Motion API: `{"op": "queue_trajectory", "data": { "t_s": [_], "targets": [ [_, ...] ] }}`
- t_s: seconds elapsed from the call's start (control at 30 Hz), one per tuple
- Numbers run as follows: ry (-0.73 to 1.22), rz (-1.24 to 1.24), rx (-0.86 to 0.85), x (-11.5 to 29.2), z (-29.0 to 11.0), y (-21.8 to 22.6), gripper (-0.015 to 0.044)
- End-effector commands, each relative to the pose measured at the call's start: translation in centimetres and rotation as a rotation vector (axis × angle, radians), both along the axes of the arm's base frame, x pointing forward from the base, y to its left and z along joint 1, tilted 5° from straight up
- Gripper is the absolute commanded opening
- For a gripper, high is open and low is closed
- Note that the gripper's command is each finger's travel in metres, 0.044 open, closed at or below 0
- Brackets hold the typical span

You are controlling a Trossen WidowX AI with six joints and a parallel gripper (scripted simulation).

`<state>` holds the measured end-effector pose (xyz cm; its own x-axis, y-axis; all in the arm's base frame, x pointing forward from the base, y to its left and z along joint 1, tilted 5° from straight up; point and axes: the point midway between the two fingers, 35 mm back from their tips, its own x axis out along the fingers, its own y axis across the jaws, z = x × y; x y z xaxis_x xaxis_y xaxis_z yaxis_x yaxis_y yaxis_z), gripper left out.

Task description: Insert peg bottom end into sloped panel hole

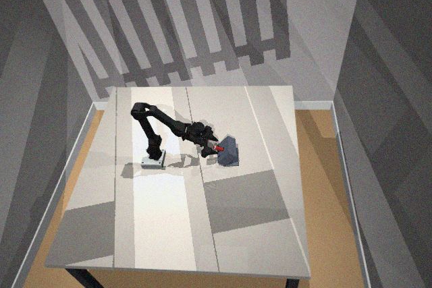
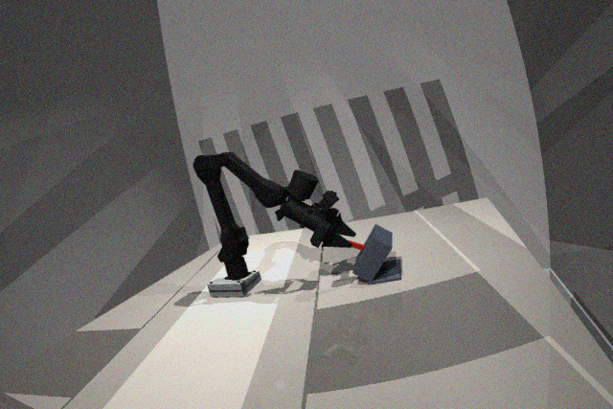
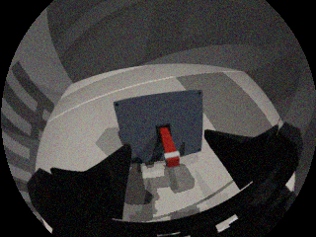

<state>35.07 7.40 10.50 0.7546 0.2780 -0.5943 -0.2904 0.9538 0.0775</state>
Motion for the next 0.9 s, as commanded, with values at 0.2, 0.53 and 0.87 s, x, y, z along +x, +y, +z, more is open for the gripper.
{"op": "queue_trajectory", "data": {
  "t_s": [0.2,0.53,0.87],
  "targets": [
    [-0.004,0.003,-0.001,-0.8,0.9,-0.4,0.044],
    [-0.002,0.002,-0.001,-1.5,1.6,-0.7,0.044],
    [0.0,0.001,-0.001,-2.2,2.3,-1.0,0.044]
  ]
}}
